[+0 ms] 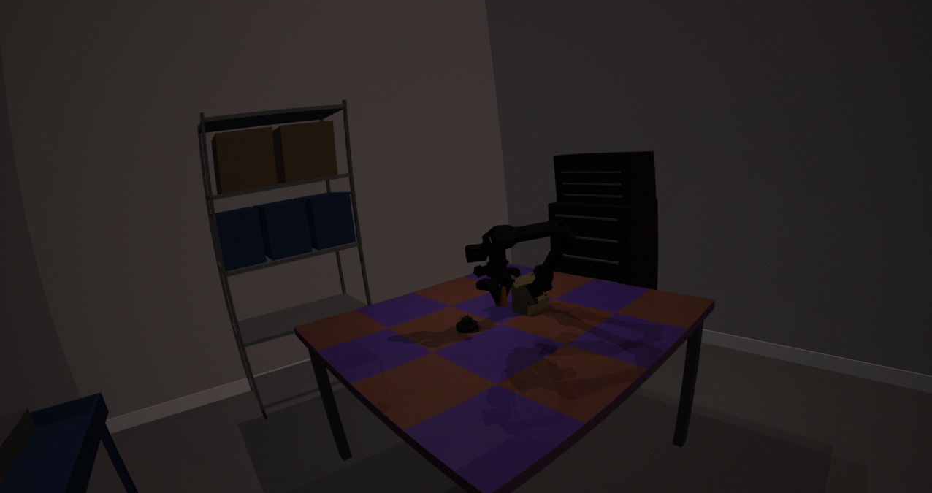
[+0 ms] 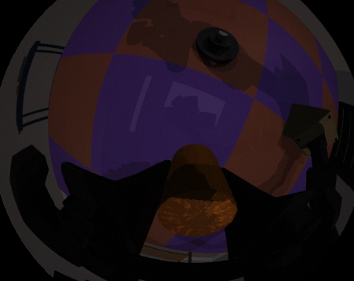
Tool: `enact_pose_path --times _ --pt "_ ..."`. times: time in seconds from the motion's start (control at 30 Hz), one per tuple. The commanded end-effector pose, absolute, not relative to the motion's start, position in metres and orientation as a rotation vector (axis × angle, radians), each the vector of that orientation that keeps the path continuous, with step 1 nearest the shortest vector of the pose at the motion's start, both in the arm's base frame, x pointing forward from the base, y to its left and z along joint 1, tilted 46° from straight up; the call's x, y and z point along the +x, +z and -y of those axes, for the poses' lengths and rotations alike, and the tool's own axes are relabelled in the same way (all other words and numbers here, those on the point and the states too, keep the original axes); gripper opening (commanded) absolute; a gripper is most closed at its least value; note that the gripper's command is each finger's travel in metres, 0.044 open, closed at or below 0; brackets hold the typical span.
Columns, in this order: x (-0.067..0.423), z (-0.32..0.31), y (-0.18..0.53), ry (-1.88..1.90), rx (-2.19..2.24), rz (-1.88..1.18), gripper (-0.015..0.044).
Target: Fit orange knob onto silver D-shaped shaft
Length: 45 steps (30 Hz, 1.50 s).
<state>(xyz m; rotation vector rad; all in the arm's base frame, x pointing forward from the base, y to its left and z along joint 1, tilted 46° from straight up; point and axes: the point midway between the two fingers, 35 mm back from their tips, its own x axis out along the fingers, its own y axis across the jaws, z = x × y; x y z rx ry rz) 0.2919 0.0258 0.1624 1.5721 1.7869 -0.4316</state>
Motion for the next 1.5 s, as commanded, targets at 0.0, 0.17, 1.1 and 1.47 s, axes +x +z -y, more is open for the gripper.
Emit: enact_pose_path --times 0.0,0.17,1.1,1.47 --pt "0.290 -0.023 0.164 -0.423 1.585 -1.770 0.0000" --pt "0.287 -0.017 0.167 -0.385 1.654 -1.699 0.0000" --pt "0.255 0.038 0.195 -0.089 2.071 -1.098 0.0000" --pt "0.243 0.057 0.206 0.022 2.179 -0.858 0.0000"
